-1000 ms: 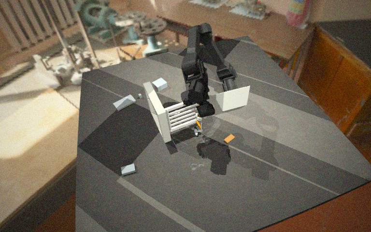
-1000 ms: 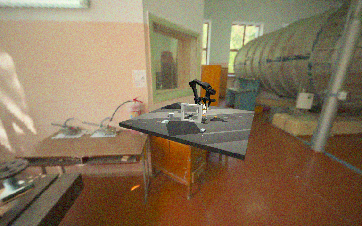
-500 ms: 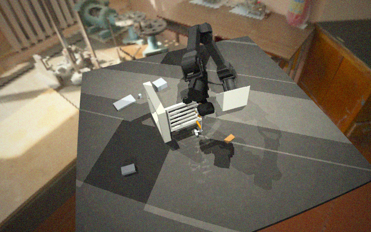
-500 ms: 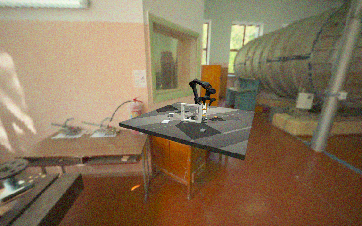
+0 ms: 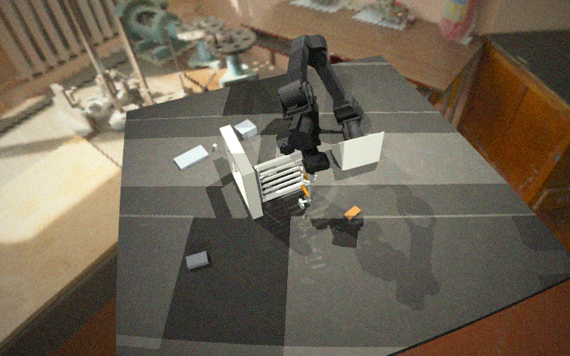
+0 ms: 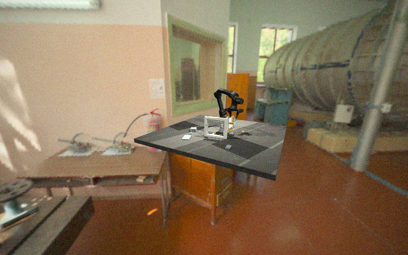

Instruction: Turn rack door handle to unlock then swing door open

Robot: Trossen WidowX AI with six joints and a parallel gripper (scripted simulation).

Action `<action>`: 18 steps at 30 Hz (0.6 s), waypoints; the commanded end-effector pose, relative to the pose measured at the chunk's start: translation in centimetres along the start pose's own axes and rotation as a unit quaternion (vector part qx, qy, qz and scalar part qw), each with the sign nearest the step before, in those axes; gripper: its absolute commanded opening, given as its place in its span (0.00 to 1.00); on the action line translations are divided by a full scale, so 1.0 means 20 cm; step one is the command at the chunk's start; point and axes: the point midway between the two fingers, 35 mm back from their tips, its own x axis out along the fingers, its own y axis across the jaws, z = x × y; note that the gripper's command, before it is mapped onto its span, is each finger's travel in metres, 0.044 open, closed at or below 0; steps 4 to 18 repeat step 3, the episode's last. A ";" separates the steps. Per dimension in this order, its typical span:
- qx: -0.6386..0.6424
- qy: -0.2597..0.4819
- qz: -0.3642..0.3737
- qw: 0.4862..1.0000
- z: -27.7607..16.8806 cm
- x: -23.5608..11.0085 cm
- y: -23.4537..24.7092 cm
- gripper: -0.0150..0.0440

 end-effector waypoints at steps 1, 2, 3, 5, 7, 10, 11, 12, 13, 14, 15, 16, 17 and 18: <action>0.002 0.001 0.001 1.000 0.00 -0.03 0.00 0.76; 0.002 0.001 0.001 1.000 0.00 -0.03 0.00 0.76; 0.002 0.001 0.001 1.000 0.00 -0.04 0.00 0.76; 0.002 0.001 0.001 1.000 0.00 -0.04 0.00 0.76; 0.002 0.001 0.001 1.000 0.00 -0.04 0.00 0.76; 0.002 0.001 0.001 1.000 0.00 -0.04 0.00 0.76; 0.002 0.001 0.001 1.000 0.00 -0.04 0.00 0.76; 0.002 0.001 0.001 1.000 0.00 -0.04 0.00 0.76; 0.002 0.001 0.001 1.000 0.00 -0.04 0.00 0.76; 0.002 0.001 0.001 1.000 0.00 -0.04 0.00 0.76; 0.002 0.001 0.001 1.000 0.00 -0.04 0.00 0.76; 0.002 0.001 0.001 1.000 0.00 -0.04 0.00 0.76; 0.002 0.001 0.001 1.000 0.00 -0.04 0.00 0.76; 0.002 0.001 0.001 1.000 0.00 -0.04 0.00 0.76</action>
